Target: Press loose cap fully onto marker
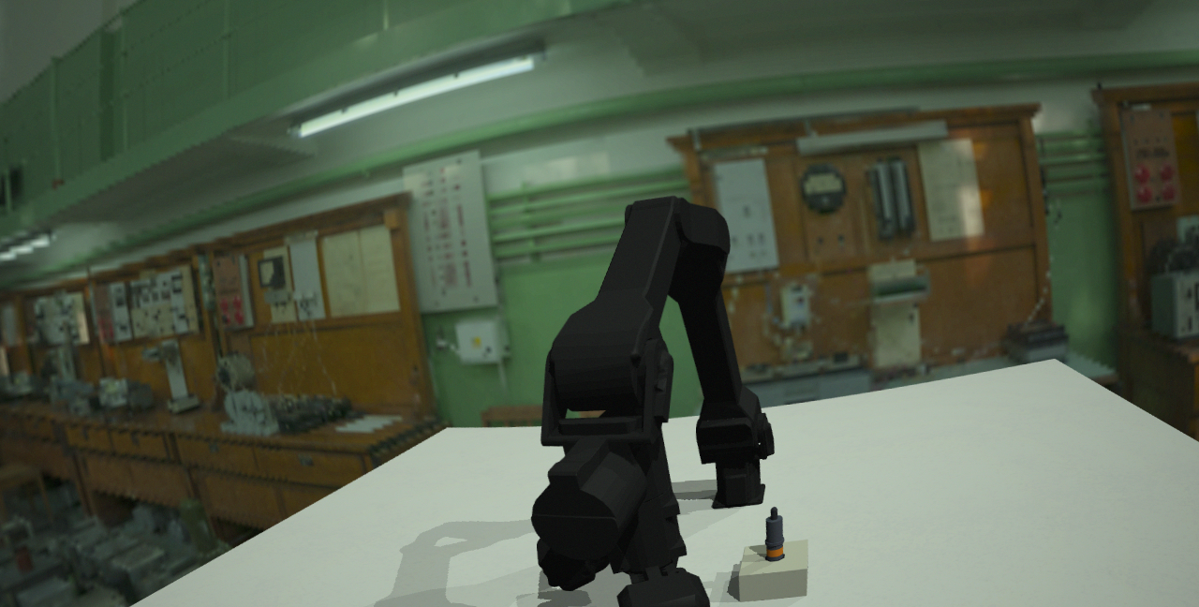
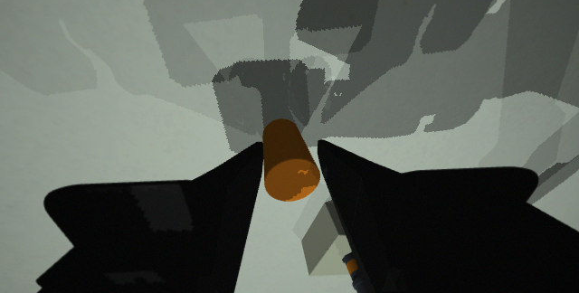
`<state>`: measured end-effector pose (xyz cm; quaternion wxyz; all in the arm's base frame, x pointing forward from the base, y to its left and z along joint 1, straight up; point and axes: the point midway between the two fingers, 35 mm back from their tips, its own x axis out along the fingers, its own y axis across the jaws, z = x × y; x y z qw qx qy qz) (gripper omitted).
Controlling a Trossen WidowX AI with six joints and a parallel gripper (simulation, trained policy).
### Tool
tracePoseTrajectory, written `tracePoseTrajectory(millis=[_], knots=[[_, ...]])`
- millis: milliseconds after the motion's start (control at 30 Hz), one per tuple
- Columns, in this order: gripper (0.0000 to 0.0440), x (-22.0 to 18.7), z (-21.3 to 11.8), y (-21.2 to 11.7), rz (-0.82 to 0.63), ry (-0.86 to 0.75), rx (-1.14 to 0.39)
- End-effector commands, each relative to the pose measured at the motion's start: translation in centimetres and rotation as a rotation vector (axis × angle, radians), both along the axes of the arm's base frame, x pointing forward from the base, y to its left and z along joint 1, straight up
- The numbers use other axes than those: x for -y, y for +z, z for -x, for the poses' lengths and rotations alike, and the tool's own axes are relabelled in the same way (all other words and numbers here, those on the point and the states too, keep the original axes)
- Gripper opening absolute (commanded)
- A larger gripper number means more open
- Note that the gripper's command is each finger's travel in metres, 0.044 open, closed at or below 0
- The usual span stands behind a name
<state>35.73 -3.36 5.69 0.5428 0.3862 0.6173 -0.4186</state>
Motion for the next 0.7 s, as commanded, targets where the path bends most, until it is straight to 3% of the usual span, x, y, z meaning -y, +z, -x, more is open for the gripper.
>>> tracePoseTrajectory(millis=[0,67,667], knots=[[0.0089,0.0,0.1,0.4,0.014,0.026,0.009],[0.0037,-0.1,0.2,0.9,0.016,0.036,0.013],[0.0027,-3.0,1.0,7.2,0.004,0.138,0.079]])
